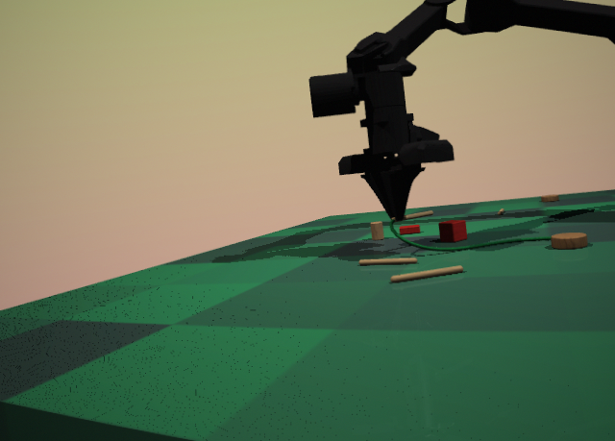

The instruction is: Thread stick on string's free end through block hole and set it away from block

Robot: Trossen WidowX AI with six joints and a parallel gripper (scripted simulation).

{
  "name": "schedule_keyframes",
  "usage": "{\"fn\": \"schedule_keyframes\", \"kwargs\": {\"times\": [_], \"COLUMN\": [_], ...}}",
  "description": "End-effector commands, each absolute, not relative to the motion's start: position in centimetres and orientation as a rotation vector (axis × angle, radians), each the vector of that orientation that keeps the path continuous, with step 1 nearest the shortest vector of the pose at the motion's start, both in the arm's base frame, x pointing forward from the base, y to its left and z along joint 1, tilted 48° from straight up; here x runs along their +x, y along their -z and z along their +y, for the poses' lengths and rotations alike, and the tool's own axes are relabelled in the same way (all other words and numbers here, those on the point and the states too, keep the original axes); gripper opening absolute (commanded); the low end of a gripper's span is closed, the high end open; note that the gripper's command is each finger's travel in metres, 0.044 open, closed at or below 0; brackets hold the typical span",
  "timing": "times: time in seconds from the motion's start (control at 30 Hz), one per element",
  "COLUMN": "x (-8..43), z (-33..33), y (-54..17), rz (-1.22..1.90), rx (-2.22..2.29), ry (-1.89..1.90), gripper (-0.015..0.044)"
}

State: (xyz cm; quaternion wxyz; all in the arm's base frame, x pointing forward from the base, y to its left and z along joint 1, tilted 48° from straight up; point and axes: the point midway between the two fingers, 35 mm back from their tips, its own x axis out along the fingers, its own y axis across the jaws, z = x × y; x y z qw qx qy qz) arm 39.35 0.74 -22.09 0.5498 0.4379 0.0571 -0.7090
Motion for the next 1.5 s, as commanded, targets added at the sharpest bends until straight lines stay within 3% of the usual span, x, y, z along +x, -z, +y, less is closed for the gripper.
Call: {"fn": "schedule_keyframes", "kwargs": {"times": [0.0,1.47], "x": [39.3,37.9], "z": [0.3,-3.0], "y": [22.5,23.1], "rz": [0.139,0.138], "rx": [1.031,1.028], "ry": [1.677,1.677], "gripper": [0.0000,0.0000]}}
